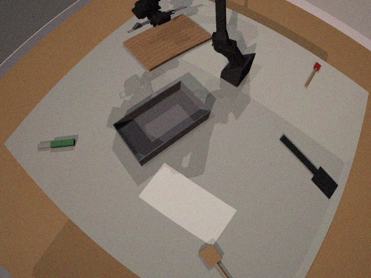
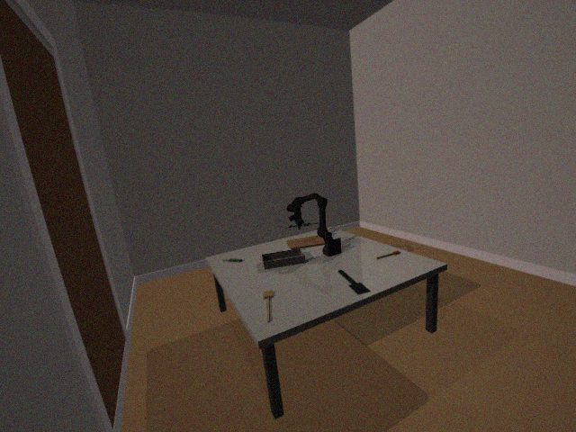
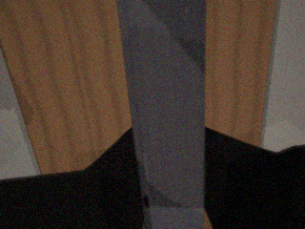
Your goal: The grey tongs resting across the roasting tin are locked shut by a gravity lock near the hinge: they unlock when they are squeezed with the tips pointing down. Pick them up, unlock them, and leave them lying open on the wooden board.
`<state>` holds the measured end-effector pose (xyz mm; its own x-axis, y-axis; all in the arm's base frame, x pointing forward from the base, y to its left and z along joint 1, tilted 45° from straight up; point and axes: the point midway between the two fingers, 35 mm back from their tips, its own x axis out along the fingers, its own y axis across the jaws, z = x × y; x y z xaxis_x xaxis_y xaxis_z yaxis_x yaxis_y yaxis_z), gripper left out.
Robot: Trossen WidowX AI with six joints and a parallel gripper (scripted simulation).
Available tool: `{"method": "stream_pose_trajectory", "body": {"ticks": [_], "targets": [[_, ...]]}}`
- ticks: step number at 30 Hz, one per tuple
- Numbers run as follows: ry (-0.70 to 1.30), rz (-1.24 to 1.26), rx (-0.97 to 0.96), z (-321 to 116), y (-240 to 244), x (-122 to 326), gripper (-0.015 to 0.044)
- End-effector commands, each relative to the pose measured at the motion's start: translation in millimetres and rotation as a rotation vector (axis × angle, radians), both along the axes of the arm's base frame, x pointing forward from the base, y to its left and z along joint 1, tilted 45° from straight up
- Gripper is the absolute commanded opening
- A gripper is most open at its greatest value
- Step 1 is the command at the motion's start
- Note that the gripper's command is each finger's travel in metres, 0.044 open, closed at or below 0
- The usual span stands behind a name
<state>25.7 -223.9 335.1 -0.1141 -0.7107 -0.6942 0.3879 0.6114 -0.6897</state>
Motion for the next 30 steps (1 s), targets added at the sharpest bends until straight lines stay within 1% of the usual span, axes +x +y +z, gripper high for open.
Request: {"method": "stream_pose_trajectory", "body": {"ticks": [1, 30], "targets": [[0.001, 0.004, 0.000, -4, -5, 0, -0.0150], [0.003, 0.004, -0.002, -37, -39, -5, -0.0150]]}}
